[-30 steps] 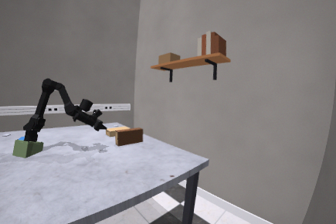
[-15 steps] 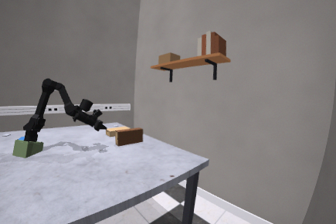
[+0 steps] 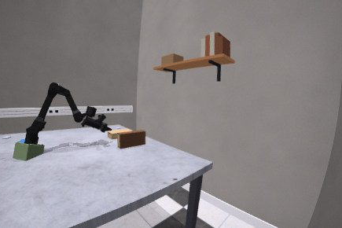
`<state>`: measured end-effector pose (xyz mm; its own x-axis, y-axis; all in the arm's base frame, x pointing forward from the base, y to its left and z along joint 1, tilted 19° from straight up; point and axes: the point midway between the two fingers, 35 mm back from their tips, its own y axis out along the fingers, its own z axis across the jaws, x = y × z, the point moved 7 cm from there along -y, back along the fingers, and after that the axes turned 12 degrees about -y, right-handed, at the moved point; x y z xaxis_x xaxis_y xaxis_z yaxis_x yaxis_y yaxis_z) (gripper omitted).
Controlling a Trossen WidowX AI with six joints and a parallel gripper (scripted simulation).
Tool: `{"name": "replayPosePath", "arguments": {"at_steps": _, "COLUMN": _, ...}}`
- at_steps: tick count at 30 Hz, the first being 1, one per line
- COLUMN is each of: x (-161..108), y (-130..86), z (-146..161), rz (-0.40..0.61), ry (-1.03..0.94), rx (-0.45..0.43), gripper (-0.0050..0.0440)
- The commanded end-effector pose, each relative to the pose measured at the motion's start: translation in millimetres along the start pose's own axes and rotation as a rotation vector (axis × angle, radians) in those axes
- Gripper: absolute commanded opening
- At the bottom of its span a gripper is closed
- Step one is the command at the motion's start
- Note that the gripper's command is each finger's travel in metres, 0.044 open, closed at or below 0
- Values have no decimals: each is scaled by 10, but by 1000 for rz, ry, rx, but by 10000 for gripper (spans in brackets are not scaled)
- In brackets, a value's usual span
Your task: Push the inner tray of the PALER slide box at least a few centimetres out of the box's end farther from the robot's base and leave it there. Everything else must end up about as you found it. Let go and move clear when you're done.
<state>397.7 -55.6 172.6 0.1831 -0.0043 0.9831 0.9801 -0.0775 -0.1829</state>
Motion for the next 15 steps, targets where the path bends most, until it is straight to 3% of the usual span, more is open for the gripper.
{"name": "replayPosePath", "arguments": {"at_steps": 1, "x": 122, "y": 142, "z": 347, "rz": -61, "ry": 15, "rx": -56, "gripper": -50}}
{"name": "replayPosePath", "arguments": {"at_steps": 7, "x": 198, "y": 92, "z": 1179, "rz": -147, "ry": 78, "rx": -87, "gripper": -50}}
{"name": "replayPosePath", "arguments": {"at_steps": 15, "x": 208, "y": 75, "z": 1274, "rz": -161, "ry": 89, "rx": -97, "gripper": -50}}
